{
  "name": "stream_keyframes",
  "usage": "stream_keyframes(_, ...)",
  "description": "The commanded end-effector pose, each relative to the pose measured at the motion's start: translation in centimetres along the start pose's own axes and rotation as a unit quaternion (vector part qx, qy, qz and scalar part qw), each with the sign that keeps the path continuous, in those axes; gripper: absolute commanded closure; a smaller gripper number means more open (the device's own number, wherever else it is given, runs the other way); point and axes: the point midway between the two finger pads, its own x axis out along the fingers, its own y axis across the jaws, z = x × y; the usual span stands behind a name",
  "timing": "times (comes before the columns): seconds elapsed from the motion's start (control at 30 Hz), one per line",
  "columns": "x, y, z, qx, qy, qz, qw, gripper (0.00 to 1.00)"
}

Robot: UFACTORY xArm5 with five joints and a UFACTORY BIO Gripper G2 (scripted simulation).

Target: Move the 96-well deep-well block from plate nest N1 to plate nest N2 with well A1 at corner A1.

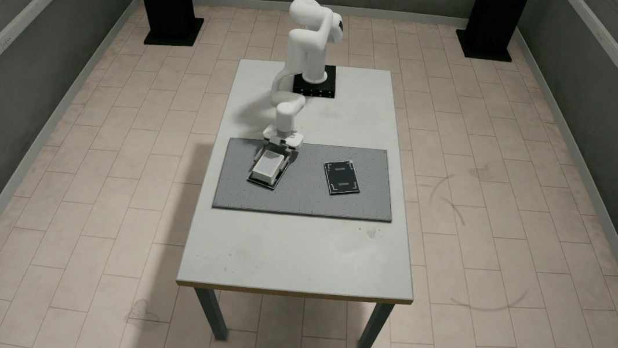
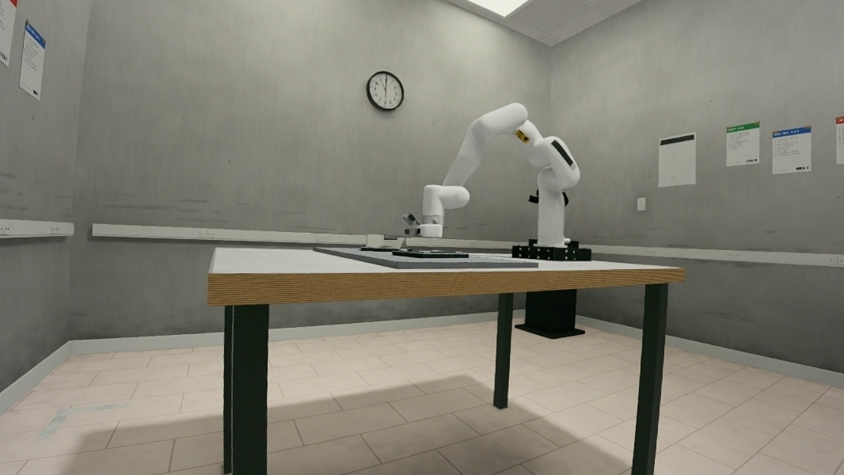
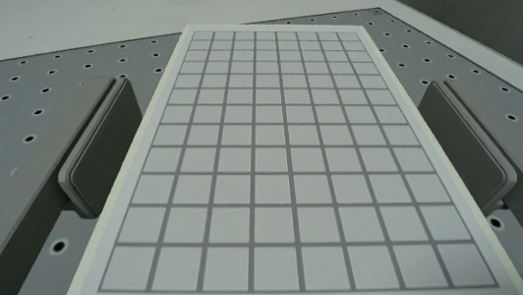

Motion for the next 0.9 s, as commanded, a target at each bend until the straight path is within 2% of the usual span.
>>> stream_keyframes(0.0,0.1,0.0,0.0,-0.001,-0.002,0.0,1.0,0.63)
stream_keyframes(0.87,0.1,0.0,-1.6,-0.001,-0.002,0.0,1.0,0.63)
